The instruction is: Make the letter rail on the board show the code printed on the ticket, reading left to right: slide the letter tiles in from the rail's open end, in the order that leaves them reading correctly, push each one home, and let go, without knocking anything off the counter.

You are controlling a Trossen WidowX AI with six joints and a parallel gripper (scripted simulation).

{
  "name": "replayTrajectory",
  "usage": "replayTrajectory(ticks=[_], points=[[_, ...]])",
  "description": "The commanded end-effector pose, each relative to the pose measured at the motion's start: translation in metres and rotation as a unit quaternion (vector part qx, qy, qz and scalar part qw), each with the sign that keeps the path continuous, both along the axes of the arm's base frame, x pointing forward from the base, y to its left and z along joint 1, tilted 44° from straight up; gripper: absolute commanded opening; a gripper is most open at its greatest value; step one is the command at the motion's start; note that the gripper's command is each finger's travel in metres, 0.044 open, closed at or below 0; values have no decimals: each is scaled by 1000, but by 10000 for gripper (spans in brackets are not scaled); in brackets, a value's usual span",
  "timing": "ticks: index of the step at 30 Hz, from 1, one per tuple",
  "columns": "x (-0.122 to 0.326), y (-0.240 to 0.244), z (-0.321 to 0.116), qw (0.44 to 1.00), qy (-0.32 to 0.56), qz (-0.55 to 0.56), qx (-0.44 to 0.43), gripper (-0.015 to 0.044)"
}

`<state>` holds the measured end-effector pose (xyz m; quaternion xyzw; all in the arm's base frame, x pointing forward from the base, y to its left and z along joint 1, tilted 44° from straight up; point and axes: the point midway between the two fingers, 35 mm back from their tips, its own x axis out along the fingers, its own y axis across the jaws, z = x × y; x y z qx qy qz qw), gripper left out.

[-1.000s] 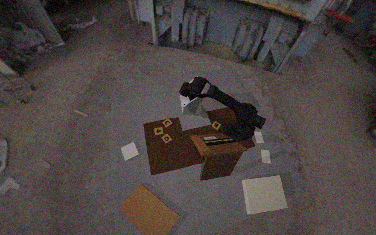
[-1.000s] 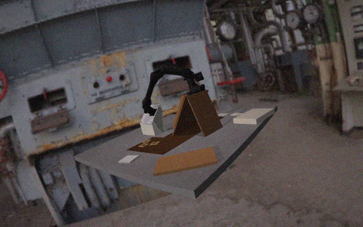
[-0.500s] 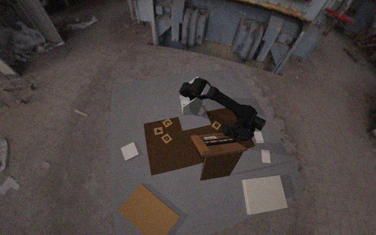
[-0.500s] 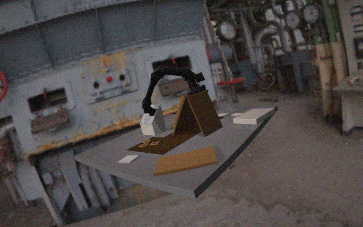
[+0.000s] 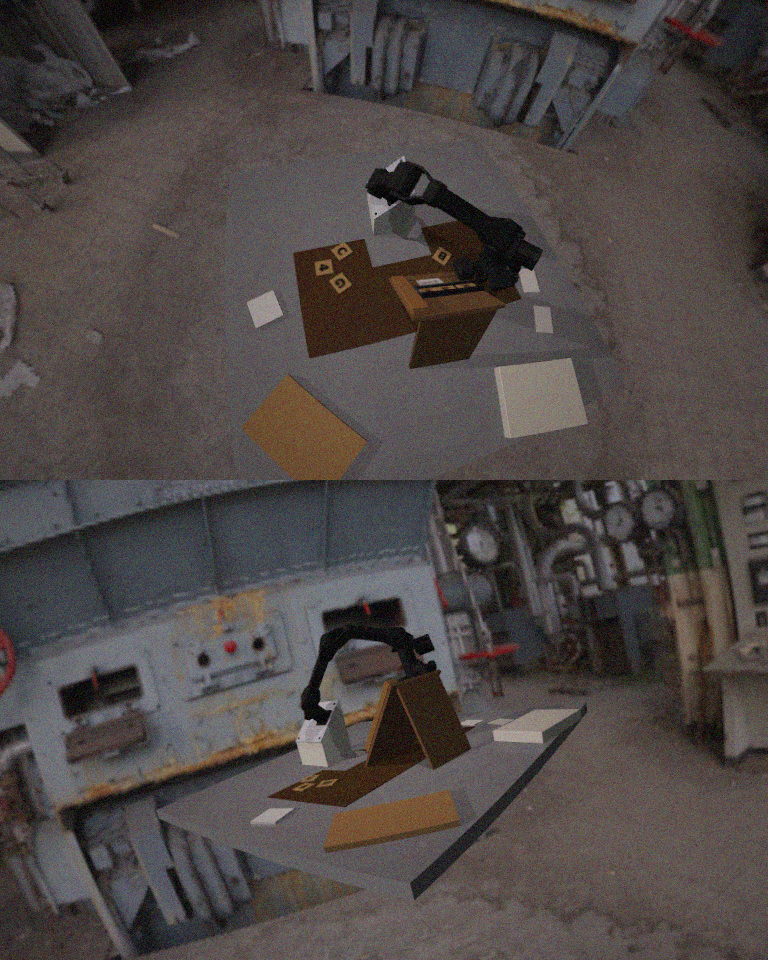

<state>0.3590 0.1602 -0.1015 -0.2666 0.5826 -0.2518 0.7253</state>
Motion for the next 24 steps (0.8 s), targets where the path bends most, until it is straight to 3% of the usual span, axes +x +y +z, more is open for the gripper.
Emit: replayTrajectory(ticks=[1, 24], points=[[2, -1, -2, 1000, 1, 3, -2, 0], [4, -5, 1, 1000, 1, 3, -2, 0]])
